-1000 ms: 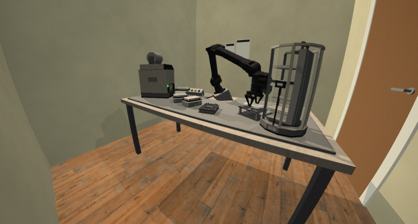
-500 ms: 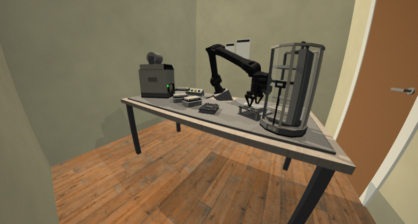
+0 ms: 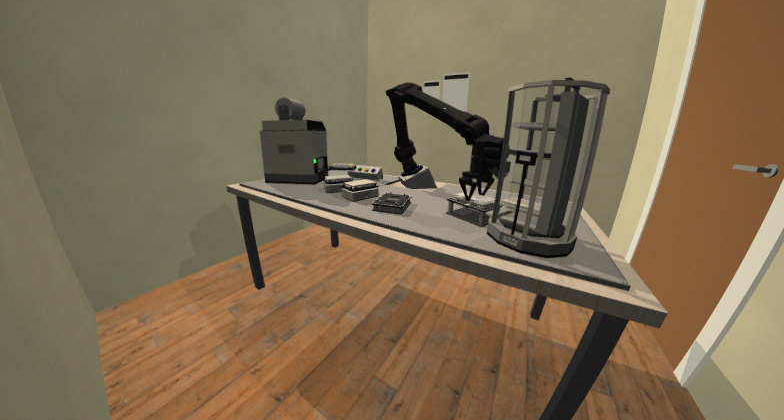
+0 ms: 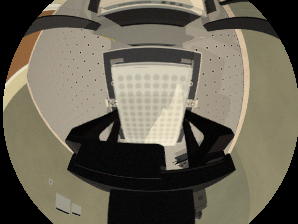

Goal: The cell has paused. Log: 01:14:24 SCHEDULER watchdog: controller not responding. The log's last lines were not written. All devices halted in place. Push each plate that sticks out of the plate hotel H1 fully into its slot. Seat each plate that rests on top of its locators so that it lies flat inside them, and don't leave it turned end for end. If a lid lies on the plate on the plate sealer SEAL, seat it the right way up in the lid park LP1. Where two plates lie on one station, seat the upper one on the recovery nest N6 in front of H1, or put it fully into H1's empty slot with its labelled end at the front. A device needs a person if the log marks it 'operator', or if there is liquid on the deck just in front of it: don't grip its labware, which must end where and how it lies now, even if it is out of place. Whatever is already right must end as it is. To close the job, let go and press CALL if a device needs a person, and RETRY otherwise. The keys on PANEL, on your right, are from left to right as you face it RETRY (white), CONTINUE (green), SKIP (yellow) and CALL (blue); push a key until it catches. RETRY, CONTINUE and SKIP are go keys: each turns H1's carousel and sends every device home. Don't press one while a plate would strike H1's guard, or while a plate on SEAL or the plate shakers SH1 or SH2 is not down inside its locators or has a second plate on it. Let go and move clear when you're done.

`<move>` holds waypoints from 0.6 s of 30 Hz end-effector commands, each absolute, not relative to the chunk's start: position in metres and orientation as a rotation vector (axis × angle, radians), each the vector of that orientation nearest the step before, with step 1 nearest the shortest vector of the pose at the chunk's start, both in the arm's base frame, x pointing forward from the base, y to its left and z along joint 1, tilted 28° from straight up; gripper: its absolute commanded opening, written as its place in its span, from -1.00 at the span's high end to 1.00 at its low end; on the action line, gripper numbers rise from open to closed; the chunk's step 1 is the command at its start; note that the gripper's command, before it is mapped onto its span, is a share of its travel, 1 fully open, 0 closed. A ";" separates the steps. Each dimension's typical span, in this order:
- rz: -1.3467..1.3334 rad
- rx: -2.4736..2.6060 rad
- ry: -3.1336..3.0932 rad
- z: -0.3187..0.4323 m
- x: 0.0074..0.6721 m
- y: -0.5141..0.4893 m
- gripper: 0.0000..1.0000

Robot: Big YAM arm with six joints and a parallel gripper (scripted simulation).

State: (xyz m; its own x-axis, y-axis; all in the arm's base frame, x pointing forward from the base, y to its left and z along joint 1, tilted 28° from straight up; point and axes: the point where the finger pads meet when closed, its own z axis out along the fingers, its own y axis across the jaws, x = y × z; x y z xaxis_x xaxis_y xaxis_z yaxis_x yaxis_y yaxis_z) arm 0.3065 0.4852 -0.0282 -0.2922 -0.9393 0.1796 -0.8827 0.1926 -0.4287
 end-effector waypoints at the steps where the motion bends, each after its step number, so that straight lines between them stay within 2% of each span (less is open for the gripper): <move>1: -0.701 -1.767 2.342 -0.037 0.322 0.484 -0.64; 18: -0.679 -1.749 2.334 -0.029 0.327 0.495 -0.64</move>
